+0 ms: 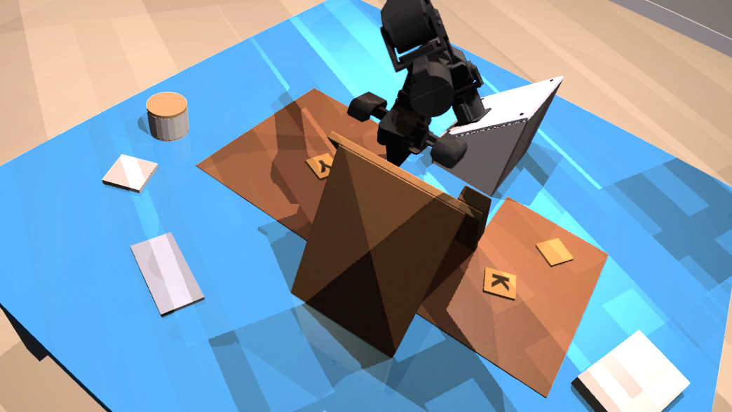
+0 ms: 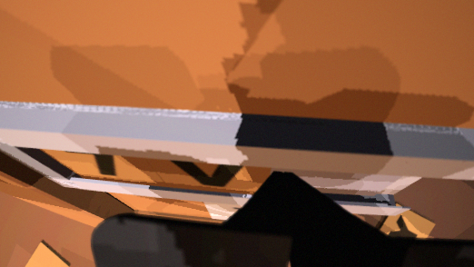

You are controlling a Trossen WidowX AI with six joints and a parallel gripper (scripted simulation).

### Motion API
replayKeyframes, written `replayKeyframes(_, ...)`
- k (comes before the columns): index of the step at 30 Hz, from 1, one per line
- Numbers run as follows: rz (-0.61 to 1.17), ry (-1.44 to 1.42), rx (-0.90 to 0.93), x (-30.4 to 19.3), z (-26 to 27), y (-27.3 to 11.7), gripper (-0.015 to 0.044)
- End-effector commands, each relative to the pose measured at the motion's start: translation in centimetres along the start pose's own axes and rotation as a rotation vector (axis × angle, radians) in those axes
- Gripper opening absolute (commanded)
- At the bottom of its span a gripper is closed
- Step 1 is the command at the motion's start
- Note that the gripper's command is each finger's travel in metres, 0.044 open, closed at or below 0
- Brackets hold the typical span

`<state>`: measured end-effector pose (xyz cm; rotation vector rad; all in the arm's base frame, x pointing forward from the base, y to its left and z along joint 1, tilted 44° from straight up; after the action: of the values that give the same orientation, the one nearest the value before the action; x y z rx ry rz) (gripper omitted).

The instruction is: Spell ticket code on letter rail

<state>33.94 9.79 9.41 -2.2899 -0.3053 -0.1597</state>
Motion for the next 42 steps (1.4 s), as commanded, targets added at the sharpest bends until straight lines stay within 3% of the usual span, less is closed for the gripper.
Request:
replayKeyframes(1,-0.001,-0.002,0.007,-0.5,0.0,-0.4,0.0)
replayKeyframes(22,0.001,-0.003,0.008,-2.0,0.0,-2.0,0.0)
replayKeyframes(25,-0.079,-0.01,-0.005,-2.5,0.7,-3.5,0.0079)
replayKeyframes(35,-0.608,-0.012,0.06,-9.5,3.9,-12.8,0.0341)
replayKeyframes(38,-0.683,-0.007,0.088,-10.7,4.1,-13.9,0.042)
replayKeyframes(42,-0.683,-0.007,0.088,-10.7,4.1,-13.9,0.044)
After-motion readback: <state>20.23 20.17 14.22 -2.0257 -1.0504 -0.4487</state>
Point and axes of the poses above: the point midway between the two fingers, 35 mm back from their tips, its own y axis out along the fingers, its own z axis across the jaws, x = y × z, the point moved 1 cm from there along -y, back along the fingers, and after that the axes turned 6 degrees about y, right-handed, at the moved point
